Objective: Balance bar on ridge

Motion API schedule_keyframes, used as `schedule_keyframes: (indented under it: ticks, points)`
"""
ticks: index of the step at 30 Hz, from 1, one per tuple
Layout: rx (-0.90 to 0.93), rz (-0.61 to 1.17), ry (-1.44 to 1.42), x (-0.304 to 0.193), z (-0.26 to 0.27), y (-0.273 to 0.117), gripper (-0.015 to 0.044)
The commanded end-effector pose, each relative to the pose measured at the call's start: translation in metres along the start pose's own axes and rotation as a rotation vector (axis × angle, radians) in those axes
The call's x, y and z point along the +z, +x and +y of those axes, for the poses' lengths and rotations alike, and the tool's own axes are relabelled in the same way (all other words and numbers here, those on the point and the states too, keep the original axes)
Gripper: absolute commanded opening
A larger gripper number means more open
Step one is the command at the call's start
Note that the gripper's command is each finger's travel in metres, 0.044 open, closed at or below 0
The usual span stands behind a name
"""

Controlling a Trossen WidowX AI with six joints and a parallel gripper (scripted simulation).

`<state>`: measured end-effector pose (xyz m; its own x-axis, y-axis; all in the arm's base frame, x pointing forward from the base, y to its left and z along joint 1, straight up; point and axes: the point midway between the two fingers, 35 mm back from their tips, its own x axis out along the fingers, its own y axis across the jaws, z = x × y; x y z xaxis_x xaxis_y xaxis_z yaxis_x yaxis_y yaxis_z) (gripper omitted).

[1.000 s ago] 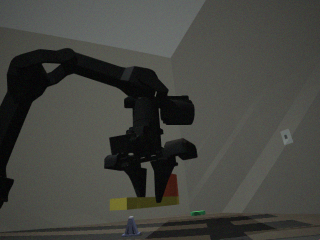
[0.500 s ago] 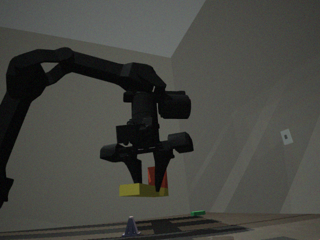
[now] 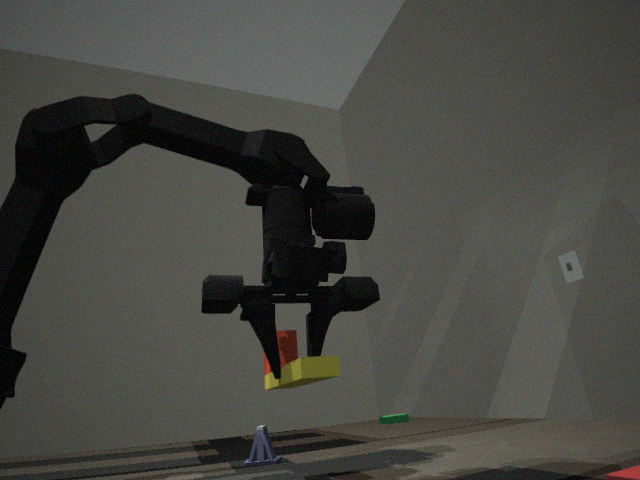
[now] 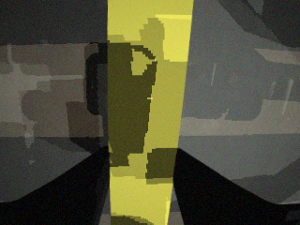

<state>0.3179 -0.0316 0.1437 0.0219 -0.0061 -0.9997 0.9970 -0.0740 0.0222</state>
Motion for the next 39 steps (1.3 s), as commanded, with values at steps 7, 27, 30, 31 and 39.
schedule_keyframes:
  ticks: [7, 27, 30, 31, 39]
  points:
    - [0.005, 0.004, -0.391, -0.016, 0.004, -0.002, 0.0]
    - [0.009, 0.004, -1.186, -0.047, 0.012, -0.003, 0.0]
    - [0.01, 0.004, -1.305, -0.051, 0.013, -0.004, 0.0]
    - [0.01, 0.003, -1.345, -0.053, 0.014, -0.004, 0.0]
    - [0.012, 0.003, -1.663, -0.067, 0.017, -0.004, 0.0]
